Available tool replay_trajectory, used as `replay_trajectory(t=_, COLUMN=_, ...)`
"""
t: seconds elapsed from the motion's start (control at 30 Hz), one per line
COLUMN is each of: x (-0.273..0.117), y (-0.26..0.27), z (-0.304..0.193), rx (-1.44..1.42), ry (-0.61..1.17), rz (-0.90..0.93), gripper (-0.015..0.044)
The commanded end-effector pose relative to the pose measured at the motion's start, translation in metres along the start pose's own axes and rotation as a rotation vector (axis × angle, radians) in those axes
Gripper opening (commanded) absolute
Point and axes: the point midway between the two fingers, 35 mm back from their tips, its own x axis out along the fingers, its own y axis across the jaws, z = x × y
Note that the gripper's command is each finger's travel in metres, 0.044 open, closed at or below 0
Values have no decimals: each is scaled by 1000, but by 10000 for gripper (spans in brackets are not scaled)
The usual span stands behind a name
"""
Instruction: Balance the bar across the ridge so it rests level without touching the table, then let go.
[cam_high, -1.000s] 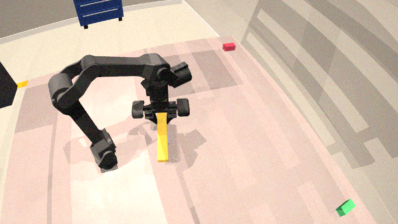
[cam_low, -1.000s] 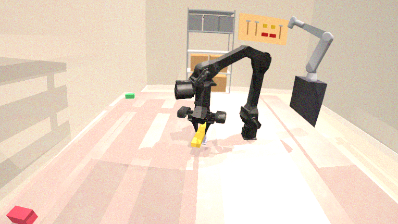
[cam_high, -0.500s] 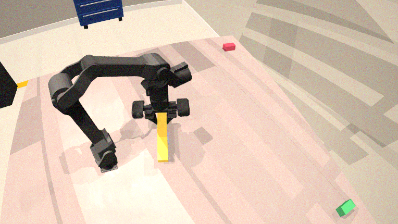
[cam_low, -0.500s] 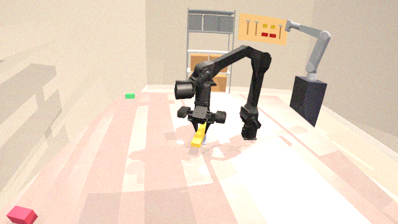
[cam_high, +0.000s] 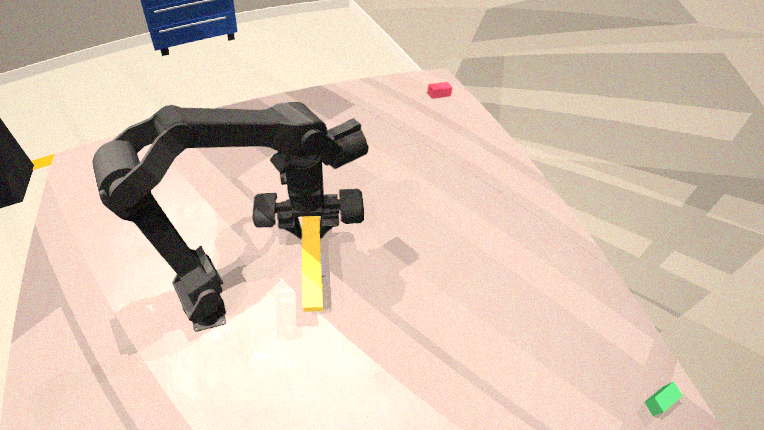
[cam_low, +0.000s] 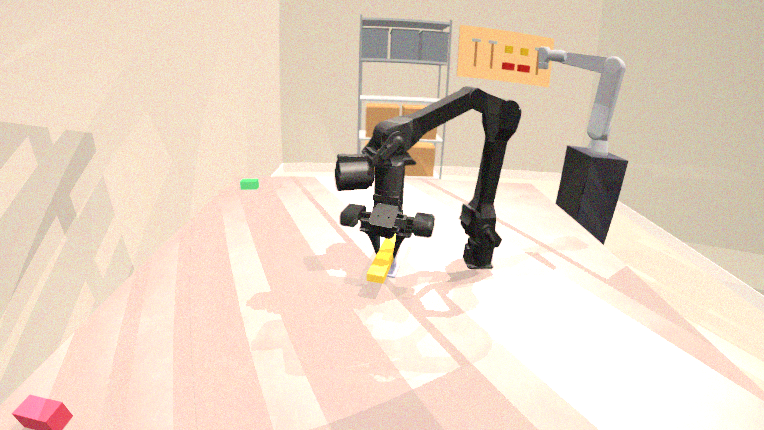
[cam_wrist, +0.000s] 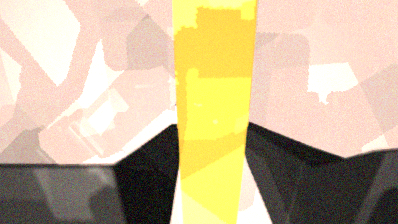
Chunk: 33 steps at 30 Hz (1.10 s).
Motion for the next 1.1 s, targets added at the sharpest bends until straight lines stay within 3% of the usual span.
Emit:
replay_trajectory(t=0.0, x=0, y=0, z=0, rx=0, ry=0, rz=0, gripper=105)
replay_trajectory(t=0.1, x=0, y=0, z=0, rx=0, ry=0, rz=0, gripper=167)
replay_trajectory(t=1.07, x=0, y=0, z=0, rx=0, ry=0, rz=0, gripper=171)
